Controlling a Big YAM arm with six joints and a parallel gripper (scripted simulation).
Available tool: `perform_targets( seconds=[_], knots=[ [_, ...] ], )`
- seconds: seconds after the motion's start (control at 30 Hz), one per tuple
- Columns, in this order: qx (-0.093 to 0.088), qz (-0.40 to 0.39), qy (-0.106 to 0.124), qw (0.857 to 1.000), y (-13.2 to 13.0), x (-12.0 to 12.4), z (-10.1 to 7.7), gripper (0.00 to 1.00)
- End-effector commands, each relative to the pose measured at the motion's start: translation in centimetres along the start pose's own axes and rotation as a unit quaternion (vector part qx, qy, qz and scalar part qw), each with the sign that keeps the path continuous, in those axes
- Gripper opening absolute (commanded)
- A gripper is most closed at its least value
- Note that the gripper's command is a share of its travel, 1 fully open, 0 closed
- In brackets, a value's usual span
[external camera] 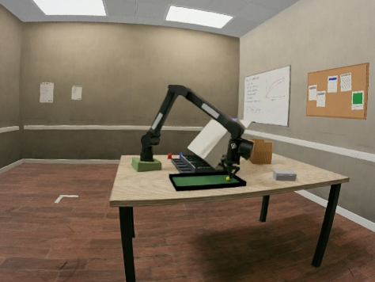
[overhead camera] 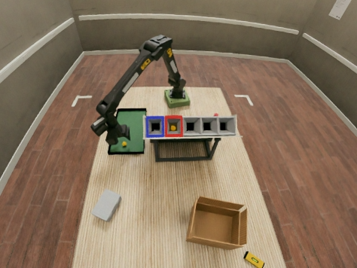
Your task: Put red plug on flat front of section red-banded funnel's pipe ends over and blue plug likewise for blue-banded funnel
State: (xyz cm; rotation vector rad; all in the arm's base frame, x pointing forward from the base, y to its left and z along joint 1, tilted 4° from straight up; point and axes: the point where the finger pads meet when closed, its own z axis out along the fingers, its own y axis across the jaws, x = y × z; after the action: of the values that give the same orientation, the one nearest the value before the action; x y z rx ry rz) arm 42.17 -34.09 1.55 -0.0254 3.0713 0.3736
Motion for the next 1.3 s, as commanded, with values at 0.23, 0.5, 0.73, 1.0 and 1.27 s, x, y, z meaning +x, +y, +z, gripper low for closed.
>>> perform_targets(
  seconds=[0.23,0.5,0.73,1.0,1.27],
  knots=[
    [0.007,-0.003,-0.008,1.0,-0.06,-1.04,-1.19,0.8],
    [0.007,-0.003,-0.008,1.0,-0.06,-1.04,-1.19,0.8],
    [0.007,-0.003,-0.008,1.0,-0.06,-1.04,-1.19,0.8],
    [0.007,-0.003,-0.008,1.0,-0.04,-1.14,-1.23,0.8],
    [0.007,-0.003,-0.008,1.0,0.0,-1.33,-1.32,0.8]
  ],
)
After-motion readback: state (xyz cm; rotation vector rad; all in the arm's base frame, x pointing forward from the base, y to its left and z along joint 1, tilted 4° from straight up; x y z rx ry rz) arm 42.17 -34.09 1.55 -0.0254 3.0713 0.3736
